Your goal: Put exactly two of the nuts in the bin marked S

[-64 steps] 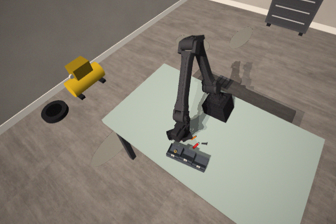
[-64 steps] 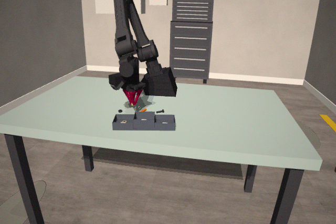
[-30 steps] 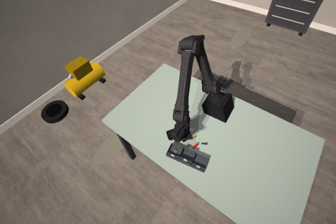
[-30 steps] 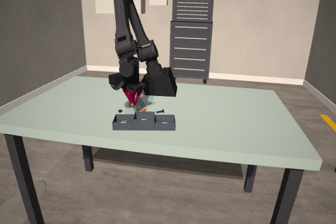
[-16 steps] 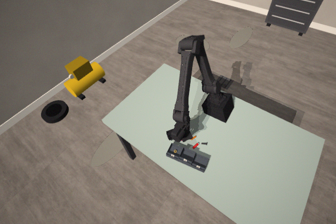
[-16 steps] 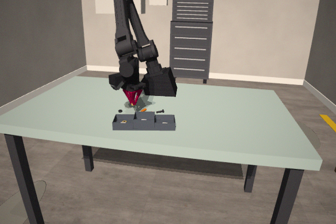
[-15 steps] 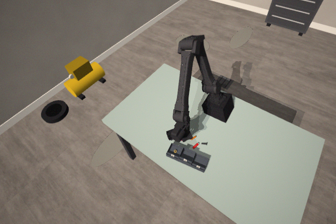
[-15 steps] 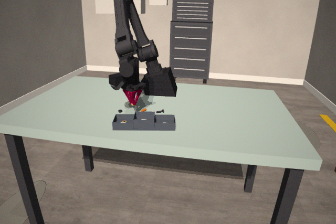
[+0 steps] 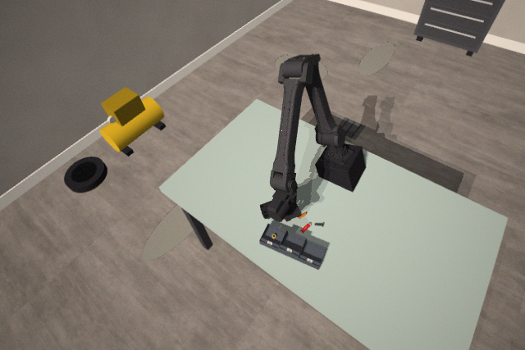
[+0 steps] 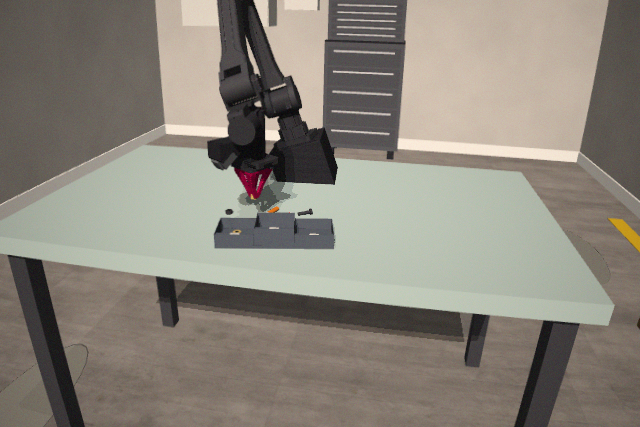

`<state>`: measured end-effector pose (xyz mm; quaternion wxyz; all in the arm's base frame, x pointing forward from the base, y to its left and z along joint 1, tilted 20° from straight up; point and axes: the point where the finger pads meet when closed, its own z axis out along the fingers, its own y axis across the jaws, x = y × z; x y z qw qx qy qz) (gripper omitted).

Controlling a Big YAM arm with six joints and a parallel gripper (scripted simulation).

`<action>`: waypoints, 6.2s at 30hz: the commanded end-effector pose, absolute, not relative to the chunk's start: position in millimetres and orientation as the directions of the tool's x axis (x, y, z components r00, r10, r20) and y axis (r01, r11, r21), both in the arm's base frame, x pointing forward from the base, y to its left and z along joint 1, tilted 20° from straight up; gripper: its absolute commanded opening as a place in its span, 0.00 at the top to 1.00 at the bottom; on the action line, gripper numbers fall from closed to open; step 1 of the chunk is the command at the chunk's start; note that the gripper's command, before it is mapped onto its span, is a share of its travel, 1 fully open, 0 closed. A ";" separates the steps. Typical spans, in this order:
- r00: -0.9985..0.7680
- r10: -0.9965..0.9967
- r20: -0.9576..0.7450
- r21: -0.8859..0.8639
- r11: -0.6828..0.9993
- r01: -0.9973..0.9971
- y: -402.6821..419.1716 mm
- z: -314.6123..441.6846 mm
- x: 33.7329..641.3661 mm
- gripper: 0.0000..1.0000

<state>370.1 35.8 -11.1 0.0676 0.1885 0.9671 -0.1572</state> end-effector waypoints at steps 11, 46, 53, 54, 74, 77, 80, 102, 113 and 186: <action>-0.745 0.603 -0.286 -0.180 0.730 0.660 38.0 6.5 439.1 0.89; -0.315 0.885 -0.343 -0.005 0.334 0.943 29.0 10.4 458.9 0.89; -0.309 0.886 -0.346 0.014 0.334 0.943 29.7 17.8 464.6 0.89; -0.309 0.886 -0.345 0.012 0.334 0.943 29.4 17.1 463.6 0.89; -0.343 0.876 -0.339 -0.035 0.353 0.935 19.2 -25.6 458.6 0.89; -0.341 0.876 -0.340 -0.028 0.353 0.935 18.5 -27.5 462.3 0.89; -0.339 0.877 -0.342 -0.021 0.353 0.935 17.0 -27.1 461.6 0.89; -0.339 0.876 -0.342 -0.009 0.358 0.934 22.9 -30.1 467.5 0.70; -0.339 0.876 -0.342 -0.009 0.358 0.934 23.0 -30.0 467.6 0.70; -0.344 0.875 -0.342 -0.013 0.362 0.932 47.0 4.7 461.3 0.70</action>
